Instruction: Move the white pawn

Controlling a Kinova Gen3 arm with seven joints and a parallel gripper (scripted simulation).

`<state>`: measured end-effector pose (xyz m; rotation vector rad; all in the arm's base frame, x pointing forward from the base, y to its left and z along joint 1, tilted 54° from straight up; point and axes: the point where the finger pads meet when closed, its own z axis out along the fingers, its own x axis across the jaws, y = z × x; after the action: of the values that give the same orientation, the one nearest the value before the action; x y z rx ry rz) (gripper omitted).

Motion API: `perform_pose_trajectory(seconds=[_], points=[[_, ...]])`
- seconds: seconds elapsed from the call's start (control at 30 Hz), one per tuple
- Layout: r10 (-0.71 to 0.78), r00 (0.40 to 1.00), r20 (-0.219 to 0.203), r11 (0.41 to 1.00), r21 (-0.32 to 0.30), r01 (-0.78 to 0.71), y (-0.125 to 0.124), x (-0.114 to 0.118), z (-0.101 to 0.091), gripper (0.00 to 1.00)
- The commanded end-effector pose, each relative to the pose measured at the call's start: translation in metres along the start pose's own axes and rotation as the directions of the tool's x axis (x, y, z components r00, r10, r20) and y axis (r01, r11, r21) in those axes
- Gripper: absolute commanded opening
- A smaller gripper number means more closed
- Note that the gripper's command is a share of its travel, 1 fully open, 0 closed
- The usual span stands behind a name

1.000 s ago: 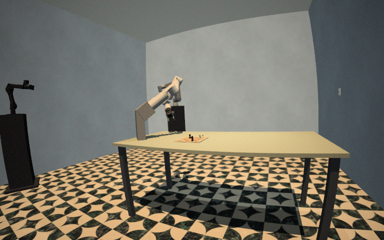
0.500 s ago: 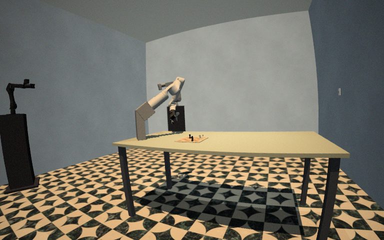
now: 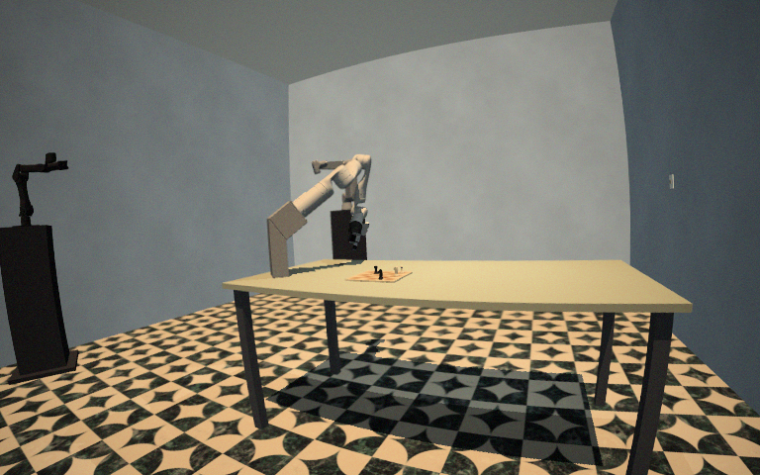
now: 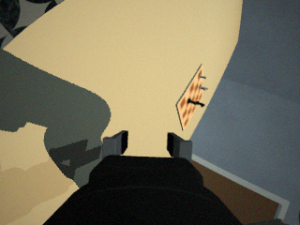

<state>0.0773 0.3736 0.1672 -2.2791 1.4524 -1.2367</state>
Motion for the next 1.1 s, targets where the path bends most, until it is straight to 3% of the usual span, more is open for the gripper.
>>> perform_pose_trajectory(seconds=[0.0, 0.13, 0.2, 0.37, 0.53, 0.7, 0.77, 1.07], points=[[0.114, 0.993, 0.01, 0.993, -0.037, -0.113, -0.018, 0.006, 0.005, 1.0], [0.312, 0.95, 0.018, 0.947, -0.088, -0.309, -0.041, 0.014, 0.011, 1.0], [0.312, 0.95, 0.018, 0.947, -0.088, -0.309, -0.041, 0.014, 0.011, 1.0], [0.546, 0.838, 0.006, 0.829, -0.147, -0.54, -0.071, 0.028, 0.019, 1.0], [0.742, 0.669, -0.027, 0.653, -0.192, -0.732, -0.1, 0.045, 0.028, 1.0], [0.883, 0.464, -0.07, 0.44, -0.22, -0.871, -0.127, 0.064, 0.037, 1.0], [0.883, 0.464, -0.07, 0.44, -0.22, -0.871, -0.127, 0.064, 0.037, 1.0], [0.986, 0.074, -0.15, 0.039, -0.228, -0.973, -0.169, 0.102, 0.05, 1.0]])
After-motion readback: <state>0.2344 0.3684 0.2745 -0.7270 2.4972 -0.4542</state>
